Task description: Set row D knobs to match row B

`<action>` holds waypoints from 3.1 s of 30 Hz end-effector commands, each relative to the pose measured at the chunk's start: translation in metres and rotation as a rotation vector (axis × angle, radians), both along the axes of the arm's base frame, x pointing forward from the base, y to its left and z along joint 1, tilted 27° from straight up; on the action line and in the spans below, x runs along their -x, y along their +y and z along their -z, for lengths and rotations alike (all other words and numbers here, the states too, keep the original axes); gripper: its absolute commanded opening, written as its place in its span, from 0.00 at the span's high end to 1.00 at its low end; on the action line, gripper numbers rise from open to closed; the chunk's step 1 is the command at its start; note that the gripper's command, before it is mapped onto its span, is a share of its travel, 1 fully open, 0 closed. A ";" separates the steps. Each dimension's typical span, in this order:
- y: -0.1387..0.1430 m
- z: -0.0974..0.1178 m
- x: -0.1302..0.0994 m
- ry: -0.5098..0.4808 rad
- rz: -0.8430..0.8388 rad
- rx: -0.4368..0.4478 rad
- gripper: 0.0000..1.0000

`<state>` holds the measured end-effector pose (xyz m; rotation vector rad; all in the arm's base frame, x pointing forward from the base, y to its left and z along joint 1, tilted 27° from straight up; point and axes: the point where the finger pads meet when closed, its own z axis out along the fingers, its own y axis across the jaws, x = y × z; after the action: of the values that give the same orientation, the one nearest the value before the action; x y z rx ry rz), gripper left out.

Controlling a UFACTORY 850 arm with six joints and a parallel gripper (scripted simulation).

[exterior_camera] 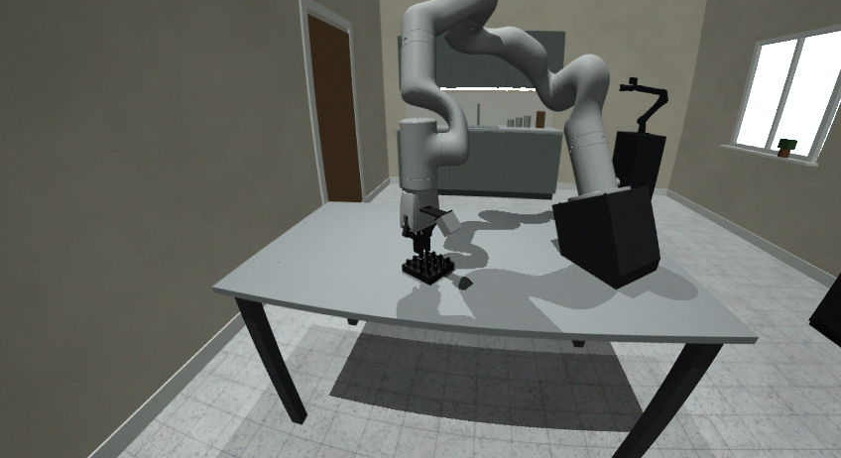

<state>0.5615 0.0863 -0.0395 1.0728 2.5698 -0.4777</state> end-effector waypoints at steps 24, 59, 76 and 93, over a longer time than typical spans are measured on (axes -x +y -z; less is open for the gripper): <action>-0.007 0.016 -0.004 -0.001 0.000 0.000 0.81; -0.017 0.038 -0.008 -0.001 0.000 0.000 0.81; -0.017 0.038 -0.008 -0.001 0.000 0.000 0.81; -0.017 0.038 -0.008 -0.001 0.000 0.000 0.81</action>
<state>0.5692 0.0685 -0.0781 1.0729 2.5701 -0.4784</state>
